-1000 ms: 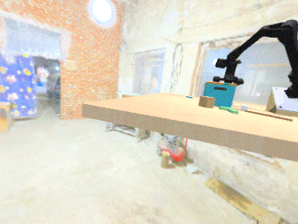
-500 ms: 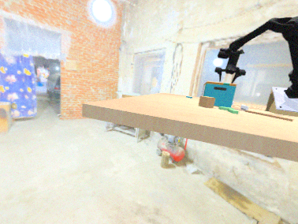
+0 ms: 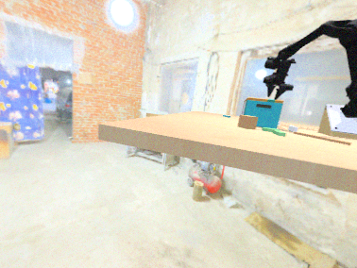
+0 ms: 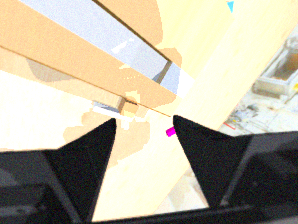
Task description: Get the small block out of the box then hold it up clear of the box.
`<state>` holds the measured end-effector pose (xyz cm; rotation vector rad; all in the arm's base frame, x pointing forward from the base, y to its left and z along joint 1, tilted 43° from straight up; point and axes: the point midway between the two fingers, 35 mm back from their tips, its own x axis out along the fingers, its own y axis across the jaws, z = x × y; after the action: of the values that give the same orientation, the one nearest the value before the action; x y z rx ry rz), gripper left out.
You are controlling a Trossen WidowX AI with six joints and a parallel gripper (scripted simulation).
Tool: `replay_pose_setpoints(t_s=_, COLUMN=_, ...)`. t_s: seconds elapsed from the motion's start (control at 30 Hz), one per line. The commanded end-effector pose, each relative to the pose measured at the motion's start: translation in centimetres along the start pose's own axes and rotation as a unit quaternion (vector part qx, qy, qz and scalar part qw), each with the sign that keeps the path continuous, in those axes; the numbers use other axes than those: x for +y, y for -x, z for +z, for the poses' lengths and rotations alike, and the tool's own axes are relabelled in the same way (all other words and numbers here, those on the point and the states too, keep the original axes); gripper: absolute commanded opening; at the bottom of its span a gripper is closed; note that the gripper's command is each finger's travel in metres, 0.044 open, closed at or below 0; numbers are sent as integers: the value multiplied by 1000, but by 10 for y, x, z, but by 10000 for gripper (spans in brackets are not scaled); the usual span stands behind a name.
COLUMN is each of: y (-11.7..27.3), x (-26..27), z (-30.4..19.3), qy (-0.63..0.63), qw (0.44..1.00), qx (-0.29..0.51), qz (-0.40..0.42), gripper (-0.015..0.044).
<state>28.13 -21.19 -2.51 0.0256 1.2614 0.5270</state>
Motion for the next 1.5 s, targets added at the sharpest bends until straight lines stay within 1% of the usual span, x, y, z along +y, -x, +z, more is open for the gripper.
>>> replay_pose_setpoints(t_s=0.0, y=-6, x=-4, z=-14, qy=-416, qw=908, qx=-34, qz=39, gripper=285)
replay_pose_setpoints(t_s=0.1, y=-7, x=-6, z=-19, qy=-537, qw=841, qx=-40, qz=56, gripper=285)
replay_pose_setpoints(t_s=0.23, y=-7, x=-8, z=-23, qy=-644, qw=761, qx=-41, qz=73, gripper=285)
replay_pose_setpoints(t_s=0.37, y=-7, x=-10, z=-27, qy=-739, qw=667, qx=-40, qz=90, gripper=285)
replay_pose_setpoints(t_s=0.57, y=-8, x=-11, z=-33, qy=-856, qw=502, qx=-29, qz=120, gripper=285)
replay_pose_setpoints(t_s=0.73, y=-8, x=-13, z=-39, qy=-926, qw=350, qx=-15, qz=143, gripper=285)
replay_pose_setpoints(t_s=1.03, y=-7, x=-17, z=-48, qy=-983, qw=59, qx=25, qz=175, gripper=285)
replay_pose_setpoints(t_s=1.2, y=-7, x=-19, z=-53, qy=-975, qw=-106, qx=53, qz=188, gripper=285)
replay_pose_setpoints(t_s=1.37, y=-6, x=-21, z=-58, qy=-941, qw=-265, qx=85, qz=194, gripper=285)
replay_pose_setpoints(t_s=1.43, y=-6, x=-21, z=-58, qy=-931, qw=-294, qx=92, qz=194, gripper=285)
replay_pose_setpoints(t_s=1.47, y=-6, x=-21, z=-58, qy=-930, qw=-298, qx=93, qz=194, gripper=285)
